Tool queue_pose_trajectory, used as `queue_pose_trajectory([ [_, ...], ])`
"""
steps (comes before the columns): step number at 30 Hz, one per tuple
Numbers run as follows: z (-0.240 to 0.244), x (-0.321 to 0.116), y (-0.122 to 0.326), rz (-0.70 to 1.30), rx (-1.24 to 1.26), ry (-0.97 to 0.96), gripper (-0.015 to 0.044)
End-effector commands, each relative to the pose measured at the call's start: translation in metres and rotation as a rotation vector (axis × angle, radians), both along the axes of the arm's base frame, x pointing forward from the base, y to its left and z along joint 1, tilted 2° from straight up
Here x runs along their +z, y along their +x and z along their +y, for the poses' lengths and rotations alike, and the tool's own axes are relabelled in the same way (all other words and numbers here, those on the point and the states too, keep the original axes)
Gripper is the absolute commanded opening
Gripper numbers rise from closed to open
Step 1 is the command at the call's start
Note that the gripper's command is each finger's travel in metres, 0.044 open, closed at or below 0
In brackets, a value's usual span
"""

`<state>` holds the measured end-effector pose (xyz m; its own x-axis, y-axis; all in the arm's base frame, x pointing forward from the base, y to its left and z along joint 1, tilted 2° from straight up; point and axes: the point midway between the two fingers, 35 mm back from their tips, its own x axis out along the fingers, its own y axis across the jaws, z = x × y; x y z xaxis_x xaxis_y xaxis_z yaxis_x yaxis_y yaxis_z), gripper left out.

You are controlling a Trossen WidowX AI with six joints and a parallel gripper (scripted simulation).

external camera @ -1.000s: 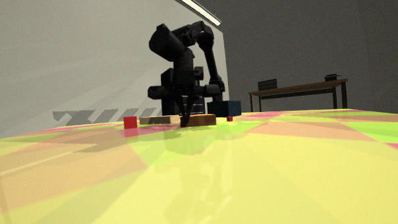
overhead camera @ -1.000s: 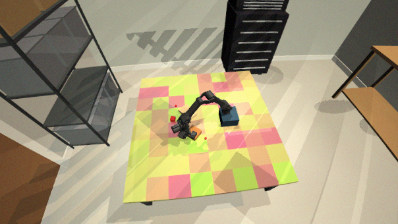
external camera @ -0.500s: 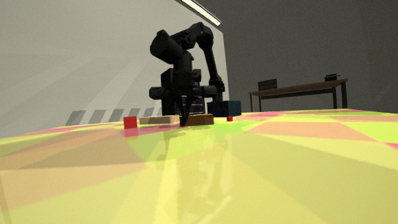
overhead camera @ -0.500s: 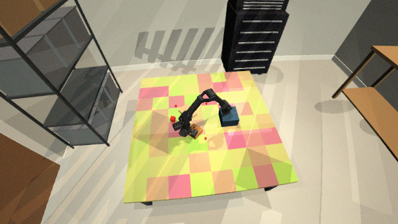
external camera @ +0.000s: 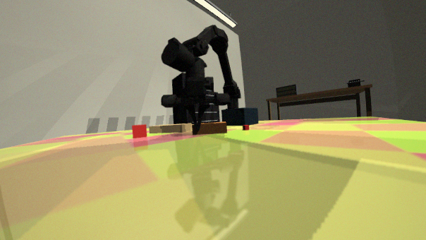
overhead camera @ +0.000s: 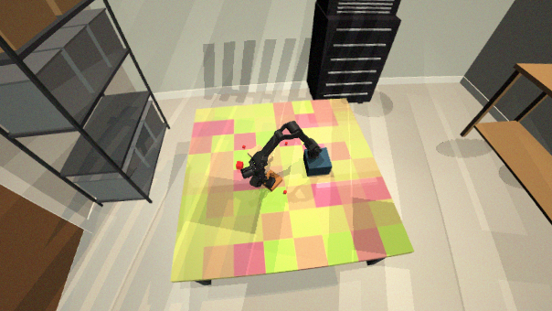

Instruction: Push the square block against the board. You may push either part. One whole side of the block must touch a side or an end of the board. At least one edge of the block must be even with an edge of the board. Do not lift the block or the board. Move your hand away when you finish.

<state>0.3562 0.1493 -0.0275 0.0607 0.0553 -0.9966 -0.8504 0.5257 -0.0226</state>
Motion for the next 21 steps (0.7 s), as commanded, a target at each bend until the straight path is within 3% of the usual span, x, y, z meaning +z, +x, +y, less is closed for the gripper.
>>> queue_pose_trajectory([
  [1, -0.003, -0.005, -0.005, 0.020, 0.001, -0.014, 0.0000],
  [21, 0.024, -0.003, 0.015, 0.018, 0.001, -0.011, 0.0000],
])
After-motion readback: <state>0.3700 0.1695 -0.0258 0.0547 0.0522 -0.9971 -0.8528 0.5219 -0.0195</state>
